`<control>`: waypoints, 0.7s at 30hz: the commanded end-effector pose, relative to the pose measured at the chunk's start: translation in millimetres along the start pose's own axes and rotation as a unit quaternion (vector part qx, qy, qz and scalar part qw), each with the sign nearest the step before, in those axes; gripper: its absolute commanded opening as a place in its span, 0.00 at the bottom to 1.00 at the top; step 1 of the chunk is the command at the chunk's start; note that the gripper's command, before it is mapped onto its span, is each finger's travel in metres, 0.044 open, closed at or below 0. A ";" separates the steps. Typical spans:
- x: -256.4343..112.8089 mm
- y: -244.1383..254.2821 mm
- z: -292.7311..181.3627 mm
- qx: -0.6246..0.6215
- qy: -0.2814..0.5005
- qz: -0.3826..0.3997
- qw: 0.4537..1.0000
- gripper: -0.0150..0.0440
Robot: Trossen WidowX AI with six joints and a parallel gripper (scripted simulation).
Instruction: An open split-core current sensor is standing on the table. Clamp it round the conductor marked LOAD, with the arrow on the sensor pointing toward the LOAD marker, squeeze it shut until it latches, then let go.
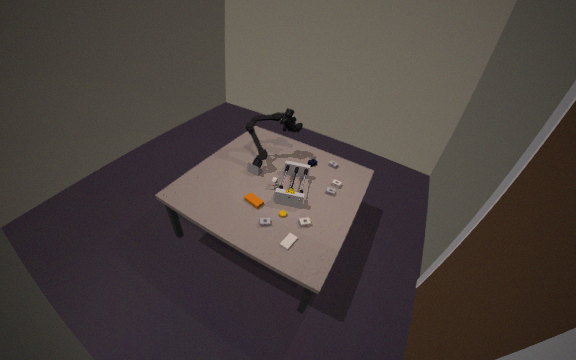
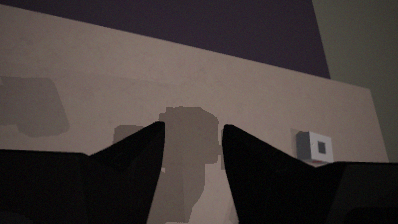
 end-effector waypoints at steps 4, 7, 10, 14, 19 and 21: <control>15.2 -27.9 -14.6 0.014 0.000 -0.075 0.997 0.66; 27.0 -61.2 -35.0 0.030 -0.003 -0.164 0.986 0.80; 31.8 -93.0 -57.9 0.045 -0.010 -0.251 0.967 0.93; 27.8 -131.3 -92.0 0.064 -0.025 -0.366 0.928 1.00; 9.2 -166.6 -135.6 0.083 -0.050 -0.494 0.864 1.00; 5.8 -170.2 -141.3 0.085 -0.053 -0.510 0.854 1.00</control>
Point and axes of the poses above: the point midway between the two fingers, 35 mm back from their tips, its own x axis out along the fingers, its own y axis across the jaws, z = x × y, the point moved 8 cm from there along -x, back along the fingers, and after that the axes turned 10 degrees about x, right-handed, at the moved point
